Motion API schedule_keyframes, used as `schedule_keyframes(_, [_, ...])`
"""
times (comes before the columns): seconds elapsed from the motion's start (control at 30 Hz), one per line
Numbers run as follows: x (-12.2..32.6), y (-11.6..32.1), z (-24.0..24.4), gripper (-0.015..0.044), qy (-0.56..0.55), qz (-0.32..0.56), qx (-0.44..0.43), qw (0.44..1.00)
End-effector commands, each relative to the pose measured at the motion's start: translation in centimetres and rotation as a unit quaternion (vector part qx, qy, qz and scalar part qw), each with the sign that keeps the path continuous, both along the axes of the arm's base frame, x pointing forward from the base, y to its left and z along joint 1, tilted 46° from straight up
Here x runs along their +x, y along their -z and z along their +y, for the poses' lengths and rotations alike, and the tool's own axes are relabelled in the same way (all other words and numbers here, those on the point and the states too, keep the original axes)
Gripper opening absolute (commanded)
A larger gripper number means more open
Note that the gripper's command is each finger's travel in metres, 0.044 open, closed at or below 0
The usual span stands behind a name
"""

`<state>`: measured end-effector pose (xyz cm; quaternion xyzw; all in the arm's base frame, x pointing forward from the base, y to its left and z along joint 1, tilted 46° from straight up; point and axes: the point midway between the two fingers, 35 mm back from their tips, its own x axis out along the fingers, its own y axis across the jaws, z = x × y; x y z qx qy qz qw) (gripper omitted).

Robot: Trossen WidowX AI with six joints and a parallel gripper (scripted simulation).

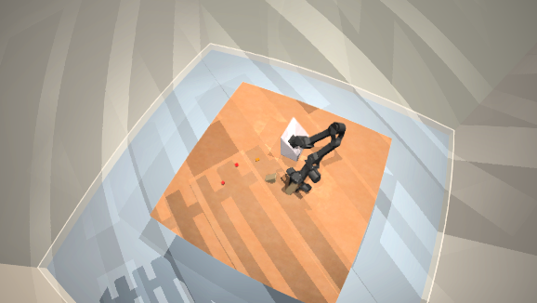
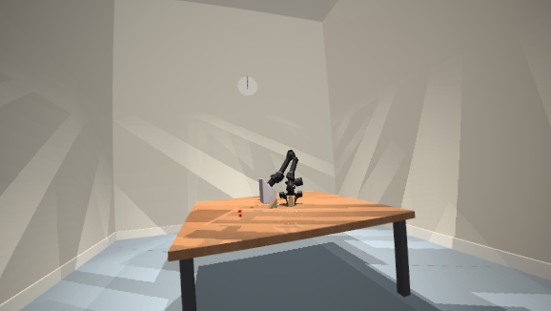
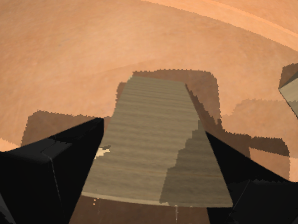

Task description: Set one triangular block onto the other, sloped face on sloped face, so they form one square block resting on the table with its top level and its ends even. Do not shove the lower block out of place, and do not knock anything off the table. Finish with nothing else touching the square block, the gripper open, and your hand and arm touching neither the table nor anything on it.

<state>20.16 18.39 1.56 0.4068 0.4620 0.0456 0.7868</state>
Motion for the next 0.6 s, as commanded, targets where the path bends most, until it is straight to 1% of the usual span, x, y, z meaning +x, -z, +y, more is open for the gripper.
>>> schedule_keyframes(0.0, [-0.08,0.16,0.00,0.0177,-0.003,0.002,-0.002,1.000])
schedule_keyframes(0.23, [-0.08,0.16,0.00,0.0131,-0.003,0.002,-0.002,1.000])
schedule_keyframes(0.4, [-0.03,0.01,-0.11,0.0000,-0.002,0.001,-0.001,1.000])
schedule_keyframes(0.57, [0.03,-0.13,-0.23,0.0000,0.000,0.000,-0.001,1.000])
